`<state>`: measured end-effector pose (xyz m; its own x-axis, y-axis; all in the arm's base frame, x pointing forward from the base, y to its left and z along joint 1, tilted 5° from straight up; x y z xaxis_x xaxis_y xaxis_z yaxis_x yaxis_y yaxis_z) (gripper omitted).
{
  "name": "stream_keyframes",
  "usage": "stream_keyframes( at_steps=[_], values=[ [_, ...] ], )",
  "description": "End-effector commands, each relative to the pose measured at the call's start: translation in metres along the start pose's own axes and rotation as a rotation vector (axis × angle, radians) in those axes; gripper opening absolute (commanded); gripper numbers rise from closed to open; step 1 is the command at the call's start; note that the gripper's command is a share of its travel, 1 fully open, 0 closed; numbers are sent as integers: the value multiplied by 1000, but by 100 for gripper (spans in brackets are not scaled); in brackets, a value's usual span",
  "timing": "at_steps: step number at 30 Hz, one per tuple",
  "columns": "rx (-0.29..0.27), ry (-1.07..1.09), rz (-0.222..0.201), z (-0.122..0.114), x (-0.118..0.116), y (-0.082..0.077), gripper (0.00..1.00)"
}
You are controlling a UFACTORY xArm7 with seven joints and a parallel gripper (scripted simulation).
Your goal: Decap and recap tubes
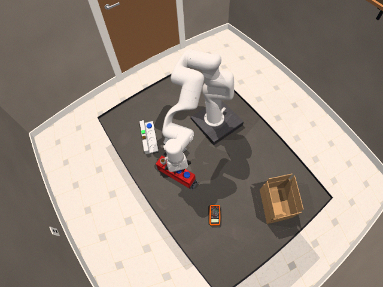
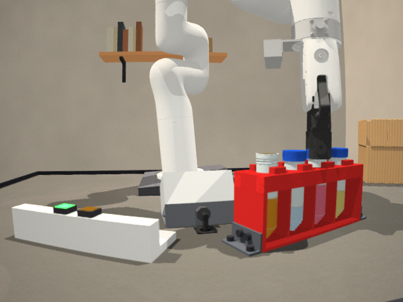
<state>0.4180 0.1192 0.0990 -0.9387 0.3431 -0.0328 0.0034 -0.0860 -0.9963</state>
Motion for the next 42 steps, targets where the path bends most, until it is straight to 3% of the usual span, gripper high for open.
stream_keyframes(
  at_steps=[1, 3, 15, 17, 23, 31, 32, 42],
  values=[
    [-3, -147, 4, -1, -1, -2, 46],
    [-3, -314, 4, -1, -1, -2, 46],
    [0, -802, 6, -1, -1, -2, 46],
    [0, -802, 6, -1, -1, -2, 46],
    [-1, -1115, 6, -1, -1, -2, 46],
    [-1, -1121, 5, -1, -1, -2, 46],
    [-1, -1121, 5, -1, -1, -2, 0],
    [-1, -1121, 5, -1, -1, -2, 0]
  ],
)
Point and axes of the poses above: the point where the finger pads meet when closed, its own y axis out along the fingers, its own x axis across the jaws, z = x × y, the point moved 1 cm from there along -y, back along the fingers, and after that the axes turned 12 degrees about -y, right-handed, at the moved point
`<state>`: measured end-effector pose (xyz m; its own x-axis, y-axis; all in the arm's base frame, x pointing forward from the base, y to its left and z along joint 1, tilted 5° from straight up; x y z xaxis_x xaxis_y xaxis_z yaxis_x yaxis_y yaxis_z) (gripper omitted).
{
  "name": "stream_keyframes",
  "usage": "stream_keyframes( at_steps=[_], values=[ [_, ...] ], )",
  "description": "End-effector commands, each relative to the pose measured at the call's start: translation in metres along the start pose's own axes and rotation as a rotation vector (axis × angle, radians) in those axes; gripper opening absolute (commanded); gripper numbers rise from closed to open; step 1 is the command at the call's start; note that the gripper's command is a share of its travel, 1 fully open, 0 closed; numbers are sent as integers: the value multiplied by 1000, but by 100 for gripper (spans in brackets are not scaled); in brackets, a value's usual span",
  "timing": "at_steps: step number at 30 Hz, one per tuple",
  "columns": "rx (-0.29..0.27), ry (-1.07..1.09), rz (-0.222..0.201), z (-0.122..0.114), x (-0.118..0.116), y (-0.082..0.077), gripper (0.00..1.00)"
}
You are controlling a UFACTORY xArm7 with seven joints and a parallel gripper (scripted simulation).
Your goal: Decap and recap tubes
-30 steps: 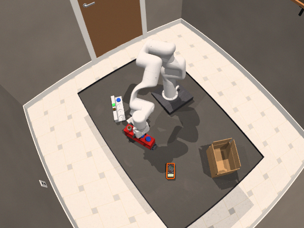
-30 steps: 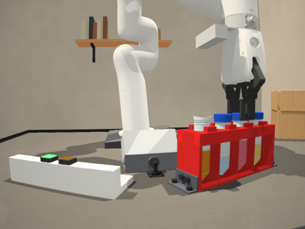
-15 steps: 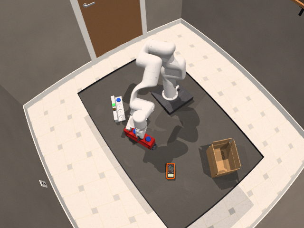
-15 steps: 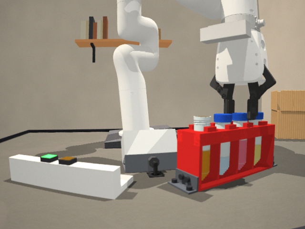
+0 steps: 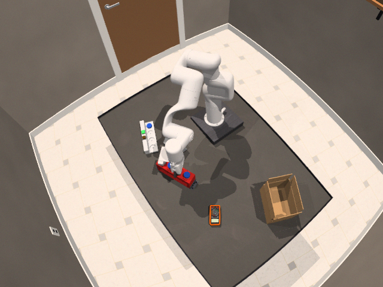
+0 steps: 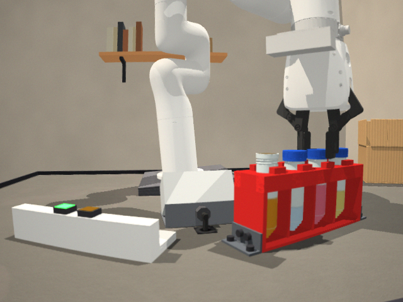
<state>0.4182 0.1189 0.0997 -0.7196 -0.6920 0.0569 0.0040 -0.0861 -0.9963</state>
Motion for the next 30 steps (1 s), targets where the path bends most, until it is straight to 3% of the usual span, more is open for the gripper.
stream_keyframes(
  at_steps=[1, 9, 21, 29, 30],
  values=[
    [1, -2, 5, 0, -2, -2, 0],
    [1, 148, 5, 0, -2, -2, 0],
    [-1, 709, 5, 0, -2, -1, 0],
    [-1, 709, 5, 0, -2, -1, 0],
    [-1, 709, 5, 0, -2, -1, 46]
  ],
)
Point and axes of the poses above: the point where the finger pads meet when closed, its own y axis out along the fingers, its own x axis across the jaws, z = x × y, the point moved 1 cm from there along -y, back along the fingers, and after that the axes turned 12 degrees about -y, right-handed, at the moved point
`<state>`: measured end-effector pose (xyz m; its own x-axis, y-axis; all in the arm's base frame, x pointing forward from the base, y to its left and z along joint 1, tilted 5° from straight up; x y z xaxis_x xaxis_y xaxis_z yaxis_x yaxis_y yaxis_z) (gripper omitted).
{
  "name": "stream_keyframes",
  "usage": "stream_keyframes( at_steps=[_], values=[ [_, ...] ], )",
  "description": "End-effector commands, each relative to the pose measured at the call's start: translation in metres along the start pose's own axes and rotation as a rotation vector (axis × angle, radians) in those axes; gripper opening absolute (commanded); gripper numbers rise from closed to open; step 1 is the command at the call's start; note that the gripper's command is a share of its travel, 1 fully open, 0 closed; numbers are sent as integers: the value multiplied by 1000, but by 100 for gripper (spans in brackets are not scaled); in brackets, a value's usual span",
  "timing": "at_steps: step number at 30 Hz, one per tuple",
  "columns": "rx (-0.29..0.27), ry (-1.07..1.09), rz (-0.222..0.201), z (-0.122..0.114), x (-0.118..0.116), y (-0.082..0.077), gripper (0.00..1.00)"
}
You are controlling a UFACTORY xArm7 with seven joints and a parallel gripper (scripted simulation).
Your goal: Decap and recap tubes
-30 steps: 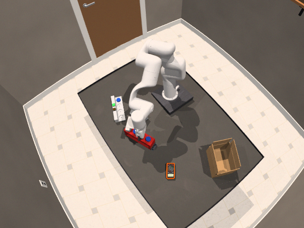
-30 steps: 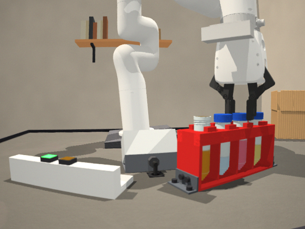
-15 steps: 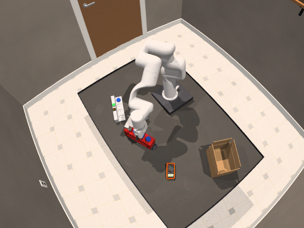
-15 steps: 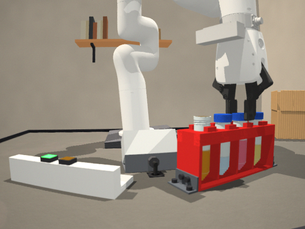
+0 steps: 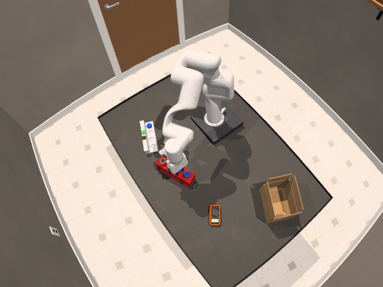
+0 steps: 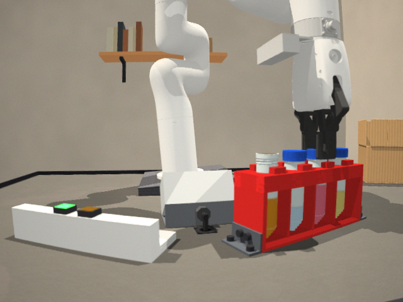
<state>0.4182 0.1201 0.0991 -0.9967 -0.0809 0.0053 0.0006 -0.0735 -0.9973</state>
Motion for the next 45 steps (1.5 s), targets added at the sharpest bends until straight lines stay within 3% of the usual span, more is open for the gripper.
stream_keyframes(
  at_steps=[1, 13, 27, 32, 36, 45],
  values=[
    [11, 23, 7, 0, -1, -2, 46],
    [11, 23, 7, 0, -1, -5, 46],
    [11, 23, 7, 0, -1, -47, 46],
    [11, 23, 7, 0, -1, -48, 46],
    [12, -277, 5, 30, 10, -48, 46],
    [15, -621, 3, 63, 22, -48, 46]
  ],
)
Point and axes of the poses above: the point where the finger pads meet when closed, its own y axis out along the fingers, its own x axis across the jaws, z = x × y, the point moved 1 cm from there along -y, back along the fingers, and after that the axes turned 12 degrees about -y, right-handed, at the moved point
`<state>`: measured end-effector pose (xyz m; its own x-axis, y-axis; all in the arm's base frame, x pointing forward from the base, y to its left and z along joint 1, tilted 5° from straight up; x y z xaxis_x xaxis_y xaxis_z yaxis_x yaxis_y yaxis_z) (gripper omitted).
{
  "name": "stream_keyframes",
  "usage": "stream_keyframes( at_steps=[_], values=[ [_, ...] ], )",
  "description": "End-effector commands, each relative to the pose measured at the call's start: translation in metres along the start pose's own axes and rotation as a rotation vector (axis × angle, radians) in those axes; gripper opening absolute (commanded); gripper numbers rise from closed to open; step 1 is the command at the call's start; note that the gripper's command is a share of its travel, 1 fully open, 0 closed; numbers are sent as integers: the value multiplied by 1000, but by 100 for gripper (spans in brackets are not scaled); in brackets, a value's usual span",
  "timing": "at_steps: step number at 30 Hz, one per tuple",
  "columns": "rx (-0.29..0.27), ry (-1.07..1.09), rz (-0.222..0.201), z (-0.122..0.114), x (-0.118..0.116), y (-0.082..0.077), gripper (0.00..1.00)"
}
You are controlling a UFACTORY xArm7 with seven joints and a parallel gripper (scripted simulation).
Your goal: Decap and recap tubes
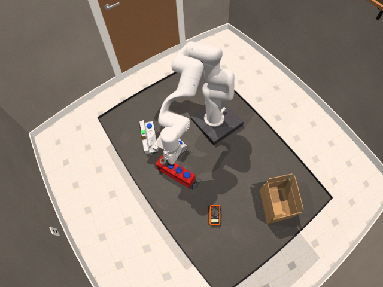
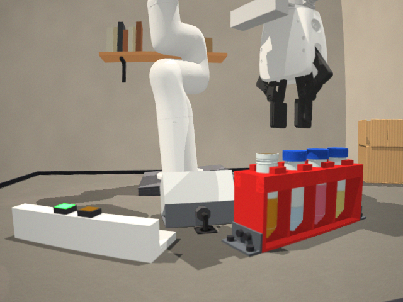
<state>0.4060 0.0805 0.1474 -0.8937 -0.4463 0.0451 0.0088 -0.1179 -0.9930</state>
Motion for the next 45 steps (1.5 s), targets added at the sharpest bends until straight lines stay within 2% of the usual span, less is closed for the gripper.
stream_keyframes(
  at_steps=[1, 13, 17, 19, 34, 36, 45],
  values=[
    [-27, -237, 17, 17, 13, -2, 46],
    [-24, -733, 25, 59, 51, 0, 46],
    [-23, -733, 24, 76, 66, 0, 46],
    [-23, -733, 24, 76, 66, 0, 46],
    [-23, -733, 23, 149, 132, 3, 46],
    [-23, -733, 23, 149, 132, 3, 46],
    [-23, -733, 23, 196, 174, 5, 46]
  ],
)
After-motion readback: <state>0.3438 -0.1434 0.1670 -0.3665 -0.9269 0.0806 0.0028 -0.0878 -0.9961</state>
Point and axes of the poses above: the point where the finger pads meet when closed, its own y axis out along the fingers, its own x axis across the jaws, z = x × y, the point moved 1 cm from there along -y, back along the fingers, and after that the axes turned 12 degrees about -y, right-handed, at the moved point
